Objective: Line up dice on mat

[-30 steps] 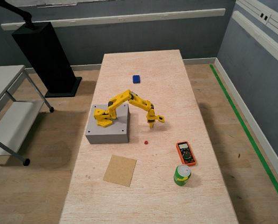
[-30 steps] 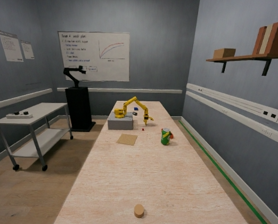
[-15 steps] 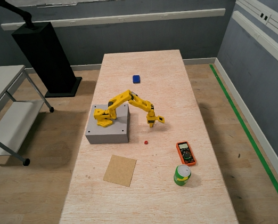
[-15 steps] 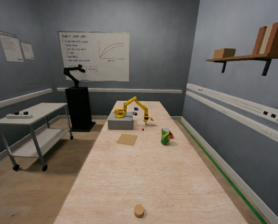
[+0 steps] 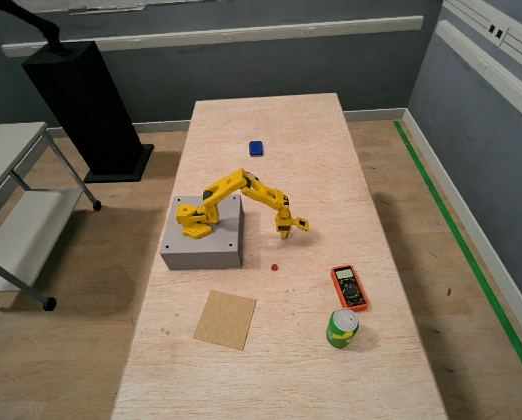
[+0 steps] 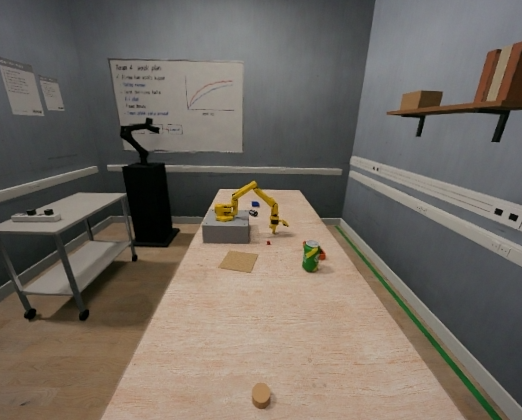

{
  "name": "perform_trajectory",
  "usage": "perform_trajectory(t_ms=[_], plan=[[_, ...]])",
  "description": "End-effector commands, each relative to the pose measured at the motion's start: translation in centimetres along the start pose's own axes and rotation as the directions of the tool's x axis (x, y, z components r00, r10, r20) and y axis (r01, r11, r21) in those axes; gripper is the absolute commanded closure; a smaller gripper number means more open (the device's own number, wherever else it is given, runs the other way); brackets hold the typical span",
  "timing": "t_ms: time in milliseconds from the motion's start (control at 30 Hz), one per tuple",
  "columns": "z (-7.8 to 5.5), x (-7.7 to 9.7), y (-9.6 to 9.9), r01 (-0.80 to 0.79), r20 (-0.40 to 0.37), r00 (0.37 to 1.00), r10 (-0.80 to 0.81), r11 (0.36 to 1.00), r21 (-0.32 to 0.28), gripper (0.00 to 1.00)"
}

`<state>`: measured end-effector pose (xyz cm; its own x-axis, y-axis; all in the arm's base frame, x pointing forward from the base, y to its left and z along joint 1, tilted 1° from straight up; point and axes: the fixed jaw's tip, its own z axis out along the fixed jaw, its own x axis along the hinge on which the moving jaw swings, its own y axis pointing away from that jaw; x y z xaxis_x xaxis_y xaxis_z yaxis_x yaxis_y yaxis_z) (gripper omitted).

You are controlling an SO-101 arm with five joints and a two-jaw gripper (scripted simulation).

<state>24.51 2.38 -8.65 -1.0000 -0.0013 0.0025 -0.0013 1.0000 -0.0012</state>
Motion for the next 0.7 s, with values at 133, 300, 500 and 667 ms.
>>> perform_trajectory(t_ms=[133,300,500,667], plan=[[0.3,0.1,-0.2,0.002,-0.003,1.000,-0.002,1.000,-0.001,1.00],[0.3,0.1,-0.2,0.002,-0.003,1.000,-0.002,1.000,-0.001,1.00],[-0.1,0.0,-0.2,0.002,-0.003,1.000,-0.002,1.000,-0.001,1.00],[-1.3,0.0,-0.2,0.002,-0.003,1.000,-0.002,1.000,-0.001,1.00]])
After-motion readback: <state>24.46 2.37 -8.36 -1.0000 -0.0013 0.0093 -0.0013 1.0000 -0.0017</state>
